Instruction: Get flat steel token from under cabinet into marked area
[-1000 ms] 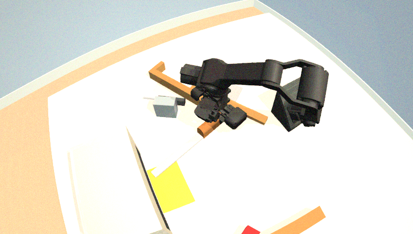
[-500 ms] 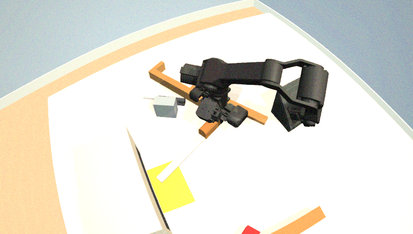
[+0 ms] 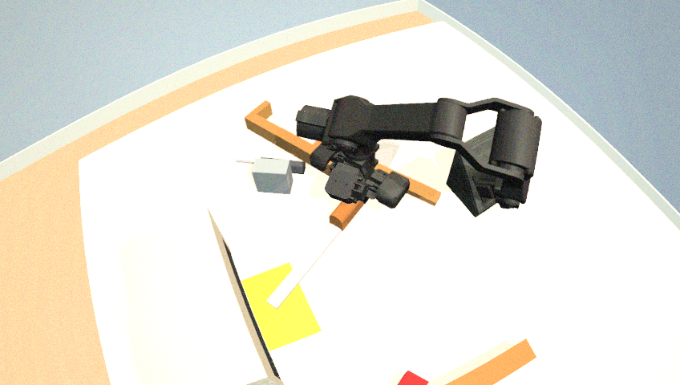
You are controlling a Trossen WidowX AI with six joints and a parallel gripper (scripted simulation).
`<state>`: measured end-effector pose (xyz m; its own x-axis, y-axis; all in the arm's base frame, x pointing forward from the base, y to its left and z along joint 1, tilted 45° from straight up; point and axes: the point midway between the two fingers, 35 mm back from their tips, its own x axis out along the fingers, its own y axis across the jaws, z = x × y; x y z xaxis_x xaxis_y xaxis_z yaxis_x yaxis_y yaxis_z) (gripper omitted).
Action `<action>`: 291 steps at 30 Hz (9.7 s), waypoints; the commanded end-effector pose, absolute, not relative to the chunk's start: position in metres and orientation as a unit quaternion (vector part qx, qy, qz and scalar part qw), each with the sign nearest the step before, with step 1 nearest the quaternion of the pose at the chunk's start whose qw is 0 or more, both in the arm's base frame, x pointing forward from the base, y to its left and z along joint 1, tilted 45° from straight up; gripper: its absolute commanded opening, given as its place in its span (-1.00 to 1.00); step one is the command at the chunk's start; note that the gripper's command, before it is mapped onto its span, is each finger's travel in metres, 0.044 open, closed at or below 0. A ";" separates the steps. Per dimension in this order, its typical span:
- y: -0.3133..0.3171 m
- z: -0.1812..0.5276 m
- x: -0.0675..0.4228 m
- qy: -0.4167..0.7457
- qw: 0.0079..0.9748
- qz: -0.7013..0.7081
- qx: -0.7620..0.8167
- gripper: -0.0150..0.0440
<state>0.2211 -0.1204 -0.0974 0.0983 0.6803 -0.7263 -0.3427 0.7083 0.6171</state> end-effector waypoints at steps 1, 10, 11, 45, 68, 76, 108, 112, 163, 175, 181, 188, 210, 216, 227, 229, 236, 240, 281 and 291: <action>-0.119 -0.094 0.223 0.568 0.728 0.355 0.144 -0.49; -0.111 -0.086 0.228 0.565 0.729 0.360 0.138 -0.49; -0.110 -0.085 0.228 0.565 0.729 0.361 0.138 -0.49; -0.081 -0.055 0.245 0.561 0.730 0.367 0.133 -0.49; -0.061 -0.035 0.255 0.560 0.730 0.368 0.133 -0.49; -0.053 -0.028 0.258 0.560 0.730 0.368 0.133 -0.49; -0.028 -0.004 0.257 0.560 0.730 0.369 0.134 -0.49; -0.025 -0.001 0.257 0.560 0.730 0.369 0.134 -0.49; 0.017 0.039 0.256 0.559 0.730 0.369 0.135 -0.49; 0.028 0.049 0.255 0.559 0.730 0.370 0.135 -0.49; 0.033 0.054 0.255 0.559 0.730 0.370 0.135 -0.49; 0.040 0.060 0.255 0.559 0.730 0.370 0.136 -0.49; 0.061 0.081 0.254 0.559 0.730 0.370 0.136 -0.49; 0.067 0.086 0.253 0.558 0.730 0.370 0.136 -0.49; 0.077 0.097 0.253 0.558 0.730 0.371 0.136 -0.49; 0.079 0.099 0.252 0.558 0.730 0.371 0.137 -0.49; 0.083 0.102 0.252 0.563 0.728 0.364 0.147 -0.49; 0.083 0.102 0.252 0.568 0.725 0.355 0.158 -0.49; 0.084 0.103 0.252 0.617 0.691 0.261 0.271 -0.49; 0.084 0.103 0.252 0.627 0.680 0.236 0.298 -0.49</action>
<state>0.2510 0.0844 0.1027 0.0986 0.6942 -0.7130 0.0337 0.7137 0.6996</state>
